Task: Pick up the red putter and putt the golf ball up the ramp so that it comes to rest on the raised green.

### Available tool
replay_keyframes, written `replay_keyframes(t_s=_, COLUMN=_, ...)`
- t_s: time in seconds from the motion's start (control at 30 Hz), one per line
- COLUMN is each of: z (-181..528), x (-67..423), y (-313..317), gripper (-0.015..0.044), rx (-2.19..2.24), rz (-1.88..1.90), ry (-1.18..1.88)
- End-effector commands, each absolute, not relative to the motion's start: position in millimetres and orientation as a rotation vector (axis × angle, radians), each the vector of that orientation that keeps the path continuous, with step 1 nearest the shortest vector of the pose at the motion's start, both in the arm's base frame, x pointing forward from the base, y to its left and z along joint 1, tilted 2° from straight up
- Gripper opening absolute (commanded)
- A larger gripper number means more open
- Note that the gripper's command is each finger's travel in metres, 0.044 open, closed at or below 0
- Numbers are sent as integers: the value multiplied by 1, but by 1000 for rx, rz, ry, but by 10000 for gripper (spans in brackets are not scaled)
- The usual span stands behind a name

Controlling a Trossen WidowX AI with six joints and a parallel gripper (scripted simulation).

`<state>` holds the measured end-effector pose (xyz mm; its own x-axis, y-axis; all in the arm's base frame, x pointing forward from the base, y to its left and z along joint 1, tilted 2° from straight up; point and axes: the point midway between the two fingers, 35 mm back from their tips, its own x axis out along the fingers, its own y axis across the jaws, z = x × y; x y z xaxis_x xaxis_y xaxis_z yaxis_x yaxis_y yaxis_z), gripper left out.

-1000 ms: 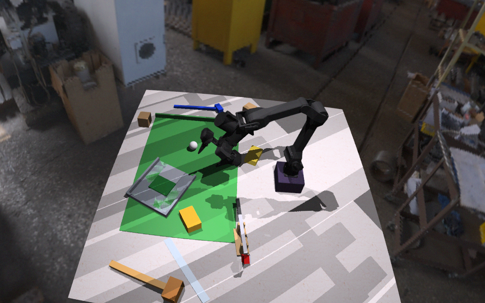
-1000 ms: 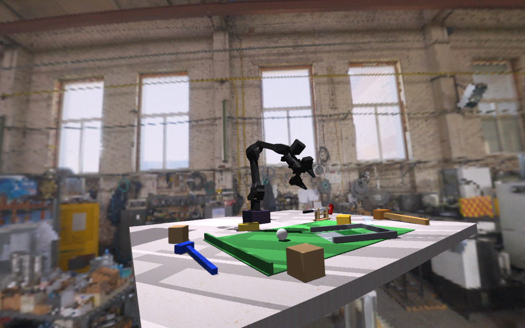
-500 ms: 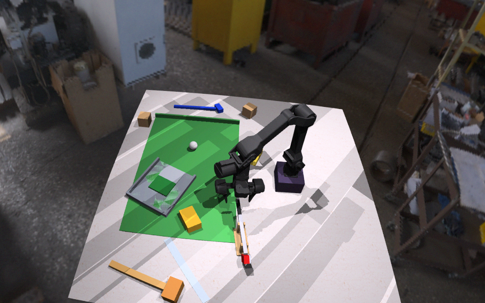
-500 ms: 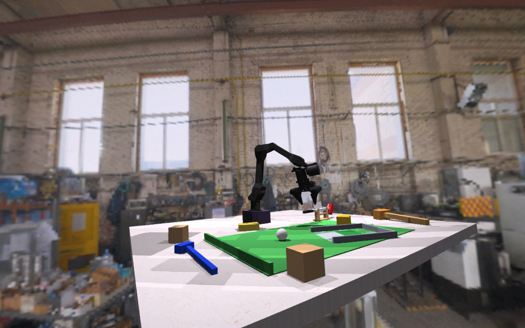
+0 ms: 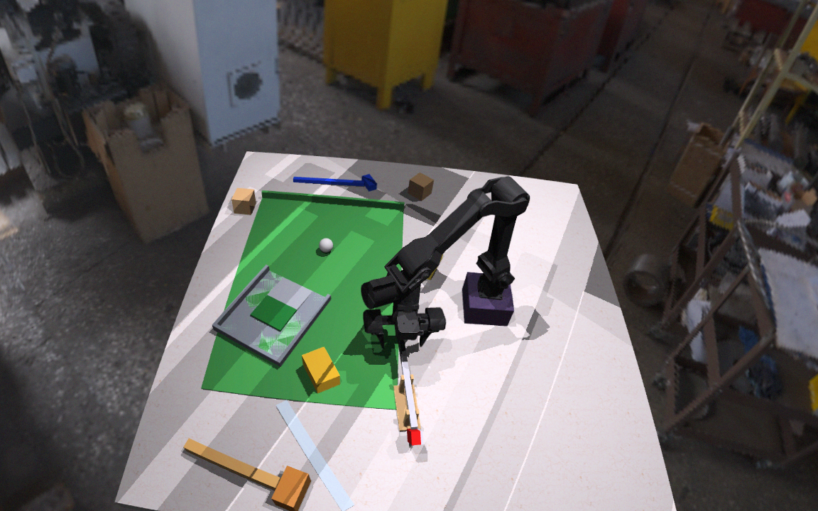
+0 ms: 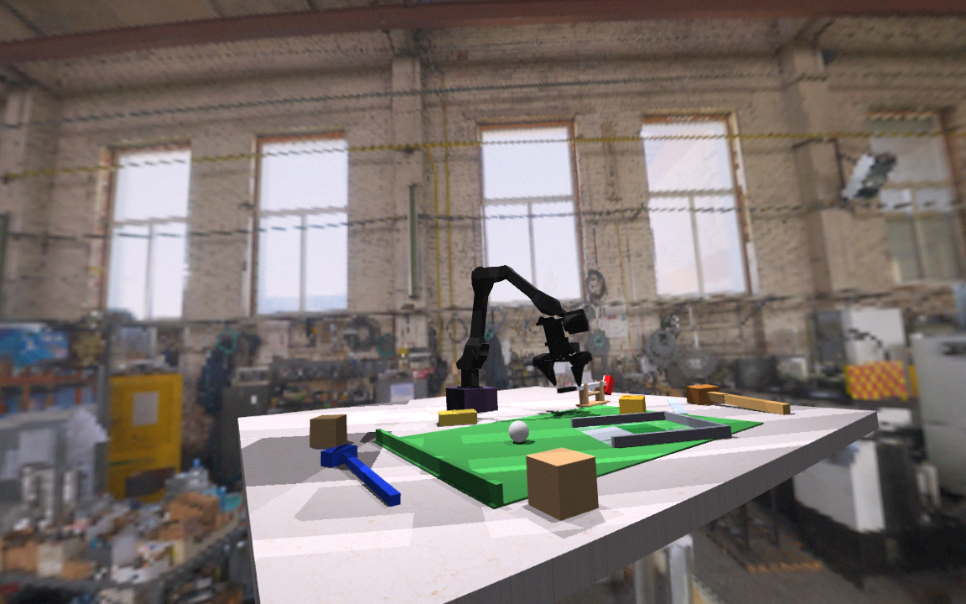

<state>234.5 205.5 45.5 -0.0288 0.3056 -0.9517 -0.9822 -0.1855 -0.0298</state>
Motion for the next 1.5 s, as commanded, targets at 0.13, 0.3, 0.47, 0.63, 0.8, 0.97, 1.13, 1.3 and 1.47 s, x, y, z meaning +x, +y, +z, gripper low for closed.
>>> replay_keyframes(t_s=0.13, z=24, x=233, y=206, gripper=440, rx=-1099, rz=1481, ry=885)
replay_keyframes(t_s=0.3, z=20, x=233, y=206, gripper=440, rx=-1099, rz=1481, ry=885)
replay_keyframes(t_s=0.47, z=13, x=233, y=207, gripper=440, rx=-1099, rz=1481, ry=885)
replay_keyframes(t_s=0.63, z=5, x=233, y=207, gripper=440, rx=-1099, rz=1481, ry=886)
replay_keyframes(t_s=0.8, z=1, x=233, y=207, gripper=440, rx=-1099, rz=1481, ry=886)
replay_keyframes(t_s=0.97, z=4, x=234, y=207, gripper=309, rx=-1105, rz=1481, ry=882)
replay_keyframes(t_s=1.13, z=4, x=234, y=207, gripper=177, rx=-1105, rz=1481, ry=882)
replay_keyframes(t_s=1.3, z=4, x=234, y=207, gripper=46, rx=-1105, rz=1481, ry=882)
replay_keyframes(t_s=1.47, z=4, x=234, y=207, gripper=0, rx=-1105, rz=1481, ry=882)
